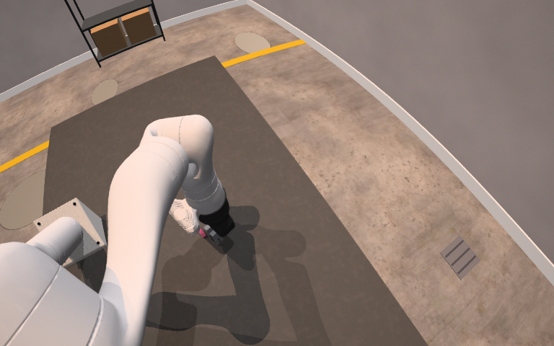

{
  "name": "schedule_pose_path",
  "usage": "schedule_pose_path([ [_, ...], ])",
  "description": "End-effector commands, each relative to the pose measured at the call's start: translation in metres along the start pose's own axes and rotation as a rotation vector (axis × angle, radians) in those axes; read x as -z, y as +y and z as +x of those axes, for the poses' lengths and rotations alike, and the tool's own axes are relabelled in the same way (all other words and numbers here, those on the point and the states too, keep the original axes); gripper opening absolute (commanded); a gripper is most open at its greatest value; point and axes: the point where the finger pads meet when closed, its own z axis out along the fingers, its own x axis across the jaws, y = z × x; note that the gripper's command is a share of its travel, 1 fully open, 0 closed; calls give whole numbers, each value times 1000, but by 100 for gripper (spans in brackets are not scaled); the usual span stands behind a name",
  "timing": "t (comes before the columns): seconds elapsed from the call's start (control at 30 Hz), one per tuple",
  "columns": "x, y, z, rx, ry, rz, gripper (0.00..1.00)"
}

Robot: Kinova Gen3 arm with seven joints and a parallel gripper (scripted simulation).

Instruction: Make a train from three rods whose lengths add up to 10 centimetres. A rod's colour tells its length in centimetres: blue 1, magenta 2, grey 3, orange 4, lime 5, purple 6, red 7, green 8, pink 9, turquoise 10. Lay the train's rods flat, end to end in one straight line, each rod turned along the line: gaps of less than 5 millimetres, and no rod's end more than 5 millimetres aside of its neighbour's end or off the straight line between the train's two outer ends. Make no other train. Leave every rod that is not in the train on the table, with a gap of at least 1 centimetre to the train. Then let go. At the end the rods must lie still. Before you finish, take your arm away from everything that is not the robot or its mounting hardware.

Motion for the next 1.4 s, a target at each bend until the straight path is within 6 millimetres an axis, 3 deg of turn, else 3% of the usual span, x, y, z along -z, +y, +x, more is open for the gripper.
schedule_pose_path([
  [0.0, -3, 0, 1, -2, 1, 0, 24],
  [0.67, 2, 0, 1, -2, 1, 0, 24],
  [1.1, 79, 4, 0, -10, 4, -10, 24],
  [1.37, 99, 4, 0, -9, 4, -10, 24],
])
